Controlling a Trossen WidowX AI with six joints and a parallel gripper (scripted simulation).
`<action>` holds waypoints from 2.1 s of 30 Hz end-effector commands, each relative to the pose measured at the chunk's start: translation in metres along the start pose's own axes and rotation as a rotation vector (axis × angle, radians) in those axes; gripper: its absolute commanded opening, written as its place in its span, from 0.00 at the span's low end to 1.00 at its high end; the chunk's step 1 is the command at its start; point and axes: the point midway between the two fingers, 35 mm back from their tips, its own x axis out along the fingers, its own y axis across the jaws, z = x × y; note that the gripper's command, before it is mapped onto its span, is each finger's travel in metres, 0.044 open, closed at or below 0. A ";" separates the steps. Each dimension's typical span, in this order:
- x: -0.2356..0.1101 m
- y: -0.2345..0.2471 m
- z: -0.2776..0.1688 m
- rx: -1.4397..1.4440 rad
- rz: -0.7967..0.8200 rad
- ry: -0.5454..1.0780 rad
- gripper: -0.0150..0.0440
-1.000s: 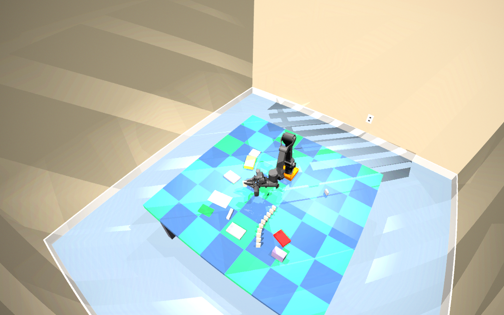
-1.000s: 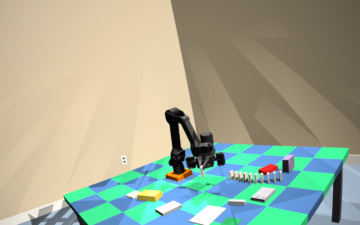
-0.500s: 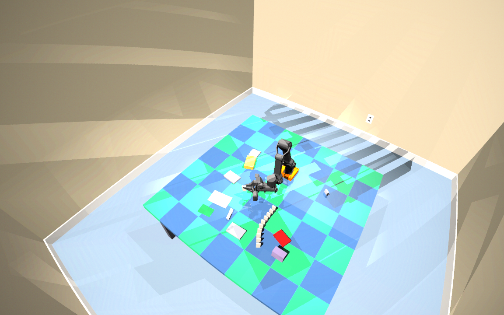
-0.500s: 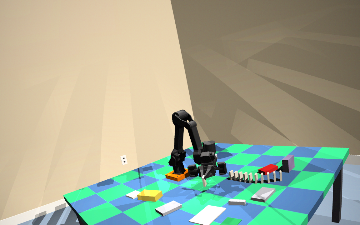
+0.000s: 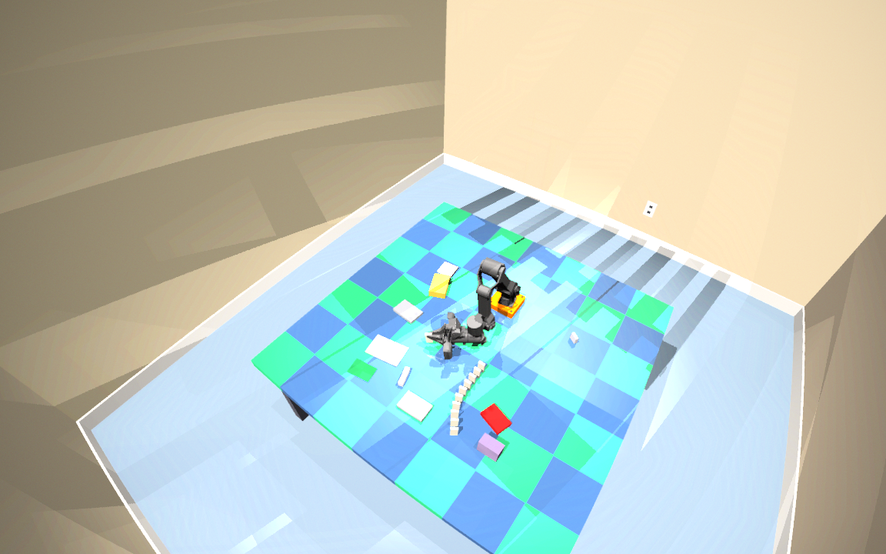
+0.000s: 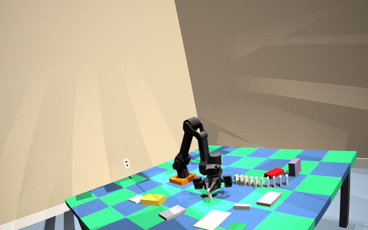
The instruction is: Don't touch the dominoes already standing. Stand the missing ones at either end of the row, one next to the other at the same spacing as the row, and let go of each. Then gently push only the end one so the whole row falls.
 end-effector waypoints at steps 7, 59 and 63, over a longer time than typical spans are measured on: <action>0.002 -0.001 -0.016 0.010 0.002 0.006 0.30; 0.070 0.054 0.017 -1.066 0.562 0.691 1.00; 0.066 0.046 0.031 -1.157 0.702 0.790 1.00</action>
